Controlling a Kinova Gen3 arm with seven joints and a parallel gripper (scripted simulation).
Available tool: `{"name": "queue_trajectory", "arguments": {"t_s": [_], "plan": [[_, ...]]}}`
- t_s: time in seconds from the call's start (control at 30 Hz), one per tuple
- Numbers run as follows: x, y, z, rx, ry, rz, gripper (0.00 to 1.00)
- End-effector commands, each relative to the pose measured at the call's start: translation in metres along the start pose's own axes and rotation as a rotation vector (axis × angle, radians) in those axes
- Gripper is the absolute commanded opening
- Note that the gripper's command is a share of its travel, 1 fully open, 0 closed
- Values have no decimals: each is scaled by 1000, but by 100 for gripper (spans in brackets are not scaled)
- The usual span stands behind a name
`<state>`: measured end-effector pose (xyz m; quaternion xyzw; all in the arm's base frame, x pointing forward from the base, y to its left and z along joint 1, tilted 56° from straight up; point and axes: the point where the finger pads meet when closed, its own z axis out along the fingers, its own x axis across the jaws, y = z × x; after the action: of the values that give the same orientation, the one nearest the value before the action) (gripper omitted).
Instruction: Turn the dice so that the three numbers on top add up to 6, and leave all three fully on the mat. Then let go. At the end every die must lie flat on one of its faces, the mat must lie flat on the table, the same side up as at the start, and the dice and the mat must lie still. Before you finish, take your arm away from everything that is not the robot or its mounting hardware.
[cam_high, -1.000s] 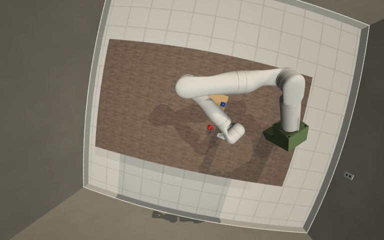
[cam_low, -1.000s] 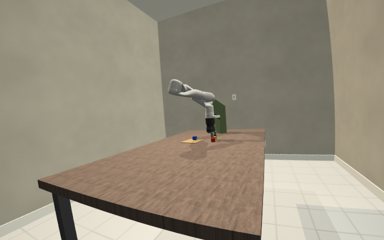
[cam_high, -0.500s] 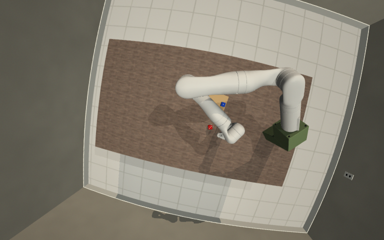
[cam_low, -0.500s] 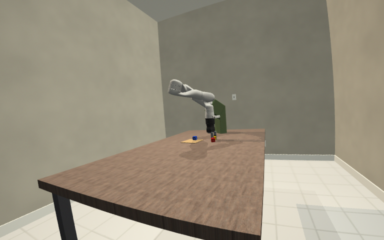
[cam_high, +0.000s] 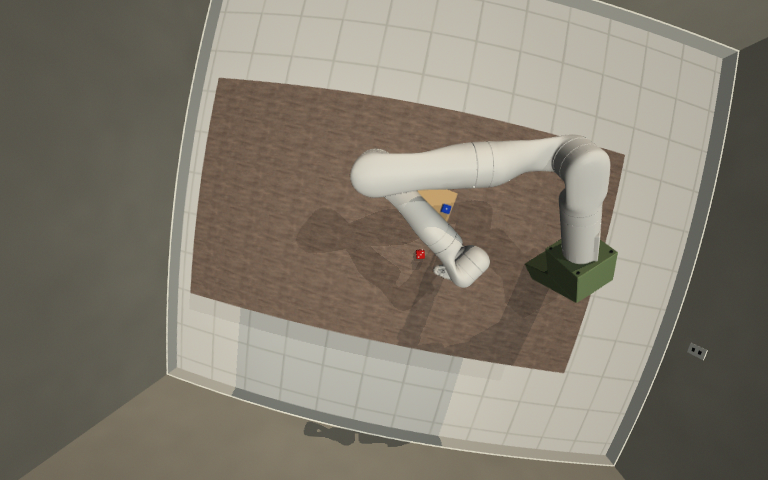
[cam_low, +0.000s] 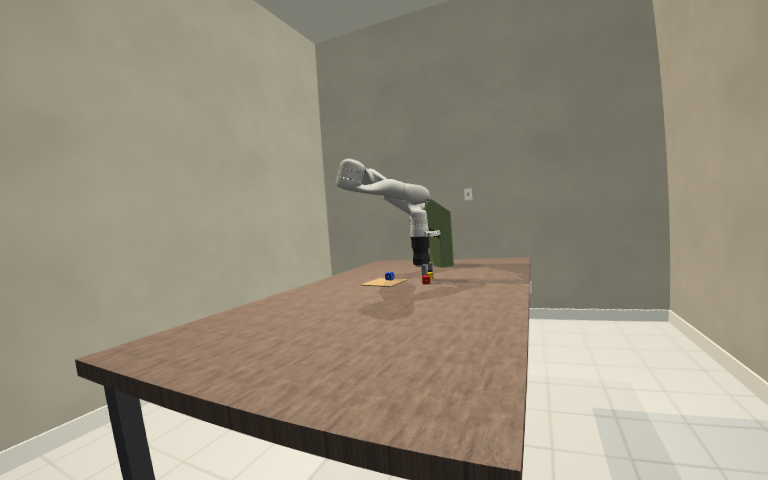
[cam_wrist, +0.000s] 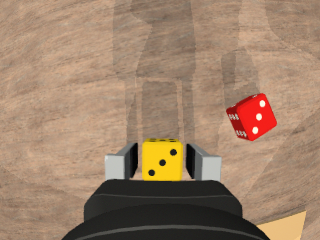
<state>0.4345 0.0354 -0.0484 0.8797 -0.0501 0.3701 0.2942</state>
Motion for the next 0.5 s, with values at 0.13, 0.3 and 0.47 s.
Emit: {"name": "queue_trajectory", "arguments": {"t_s": [0.13, 0.3, 0.47], "plan": [[0, -1, -1, 1, 1, 0, 87], [0, -1, -1, 1, 1, 0, 57], [0, -1, -1, 1, 1, 0, 57]]}}
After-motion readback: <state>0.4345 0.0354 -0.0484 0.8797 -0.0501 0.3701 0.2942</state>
